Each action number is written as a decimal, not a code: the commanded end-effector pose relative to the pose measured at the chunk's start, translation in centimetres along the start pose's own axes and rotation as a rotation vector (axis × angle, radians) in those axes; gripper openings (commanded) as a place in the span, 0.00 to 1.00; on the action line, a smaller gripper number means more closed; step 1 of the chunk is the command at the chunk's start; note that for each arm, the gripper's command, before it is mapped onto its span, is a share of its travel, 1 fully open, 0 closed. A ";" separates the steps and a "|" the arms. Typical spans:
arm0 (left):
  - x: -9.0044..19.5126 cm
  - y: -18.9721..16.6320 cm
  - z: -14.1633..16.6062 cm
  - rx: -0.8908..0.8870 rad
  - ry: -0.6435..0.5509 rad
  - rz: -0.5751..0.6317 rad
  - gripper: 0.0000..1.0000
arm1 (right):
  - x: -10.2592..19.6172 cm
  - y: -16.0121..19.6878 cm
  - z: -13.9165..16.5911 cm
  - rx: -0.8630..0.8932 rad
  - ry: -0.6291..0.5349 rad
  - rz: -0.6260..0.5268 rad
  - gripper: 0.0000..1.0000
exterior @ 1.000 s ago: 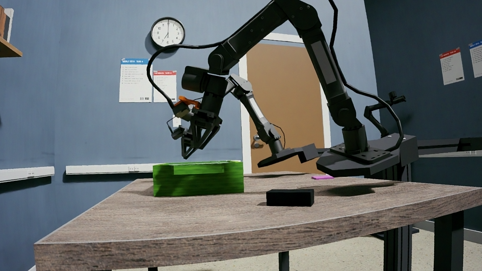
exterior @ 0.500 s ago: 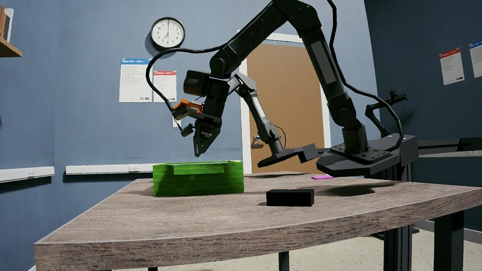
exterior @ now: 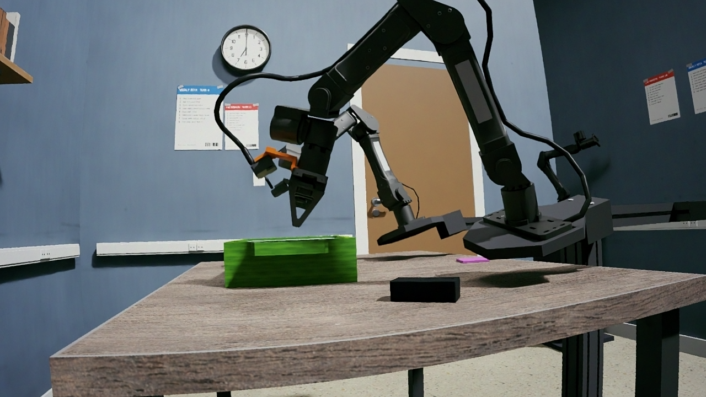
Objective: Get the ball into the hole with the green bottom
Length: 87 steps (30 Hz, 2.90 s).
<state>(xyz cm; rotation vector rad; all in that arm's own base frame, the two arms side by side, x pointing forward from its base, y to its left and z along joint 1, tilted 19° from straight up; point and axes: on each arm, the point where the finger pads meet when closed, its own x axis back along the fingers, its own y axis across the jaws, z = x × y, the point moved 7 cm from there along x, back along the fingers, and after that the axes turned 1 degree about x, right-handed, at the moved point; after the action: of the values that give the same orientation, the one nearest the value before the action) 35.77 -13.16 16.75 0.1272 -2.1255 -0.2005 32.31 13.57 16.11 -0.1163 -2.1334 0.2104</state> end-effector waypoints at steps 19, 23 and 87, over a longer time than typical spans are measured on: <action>-2.9 0.1 0.4 -0.002 0.009 0.000 0.36 | 0.5 0.1 -0.4 0.005 -0.025 0.000 0.36; -3.5 0.1 0.4 -0.002 0.004 0.003 0.36 | 0.5 0.1 -0.4 0.005 -0.025 0.000 0.36; -4.0 -0.6 -1.4 0.016 -0.048 0.023 0.00 | -4.1 0.1 -0.7 0.003 -0.048 -0.004 0.36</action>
<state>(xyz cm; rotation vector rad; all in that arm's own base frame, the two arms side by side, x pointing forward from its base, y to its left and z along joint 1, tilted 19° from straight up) 38.43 -12.42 12.75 0.1273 -2.1301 -0.1957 35.01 12.53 11.72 -0.1226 -2.1251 0.2180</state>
